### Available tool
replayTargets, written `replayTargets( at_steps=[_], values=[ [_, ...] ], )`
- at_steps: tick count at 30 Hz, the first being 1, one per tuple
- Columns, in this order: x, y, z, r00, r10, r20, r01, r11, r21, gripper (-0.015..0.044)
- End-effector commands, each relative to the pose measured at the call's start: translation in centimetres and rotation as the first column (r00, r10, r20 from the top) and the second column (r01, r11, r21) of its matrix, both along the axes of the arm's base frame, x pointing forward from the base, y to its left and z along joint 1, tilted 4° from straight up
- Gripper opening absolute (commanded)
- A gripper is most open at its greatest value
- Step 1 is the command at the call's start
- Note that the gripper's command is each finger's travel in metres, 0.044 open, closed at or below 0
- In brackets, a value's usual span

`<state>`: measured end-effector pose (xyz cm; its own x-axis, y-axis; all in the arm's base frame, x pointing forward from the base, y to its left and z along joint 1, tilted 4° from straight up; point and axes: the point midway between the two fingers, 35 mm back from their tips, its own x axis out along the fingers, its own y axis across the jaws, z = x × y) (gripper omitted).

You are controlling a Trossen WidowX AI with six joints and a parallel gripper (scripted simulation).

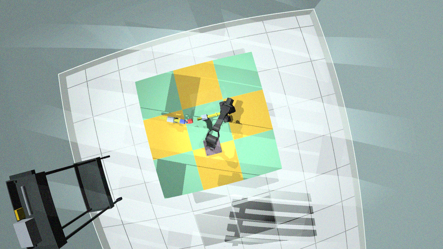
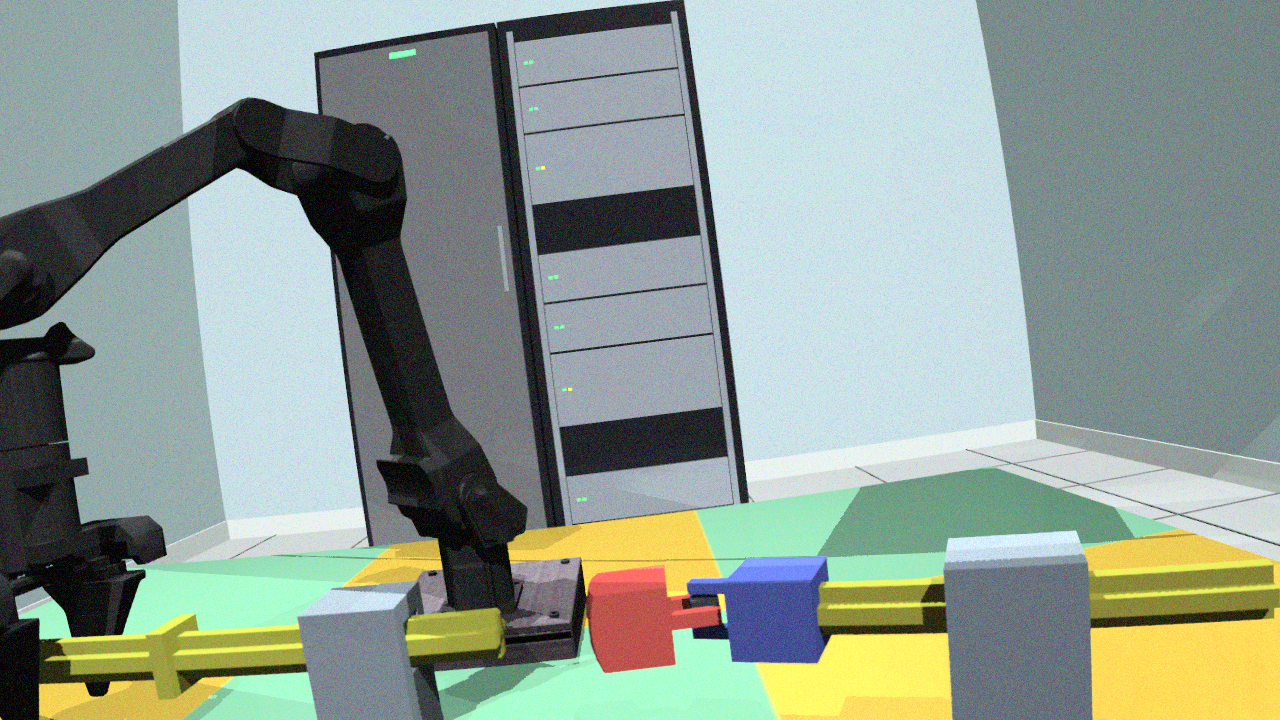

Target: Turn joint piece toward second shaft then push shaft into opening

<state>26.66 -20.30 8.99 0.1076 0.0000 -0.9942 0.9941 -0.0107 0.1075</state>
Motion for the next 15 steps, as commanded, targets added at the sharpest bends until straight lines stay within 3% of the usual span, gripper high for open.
replayTargets(
  at_steps=[1, 5, 15],
  values=[
    [-0.02, -0.04, -0.07, 1.0, -0.004, -0.003, 0.004, 1.0, -0.003, 0.0204],
    [-0.02, -0.04, -0.07, 1.0, -0.004, -0.003, 0.004, 1.0, -0.003, 0.0102],
    [-0.02, -0.04, -0.07, 1.0, -0.004, -0.003, 0.004, 1.0, -0.003, 0.0102]
  ],
)
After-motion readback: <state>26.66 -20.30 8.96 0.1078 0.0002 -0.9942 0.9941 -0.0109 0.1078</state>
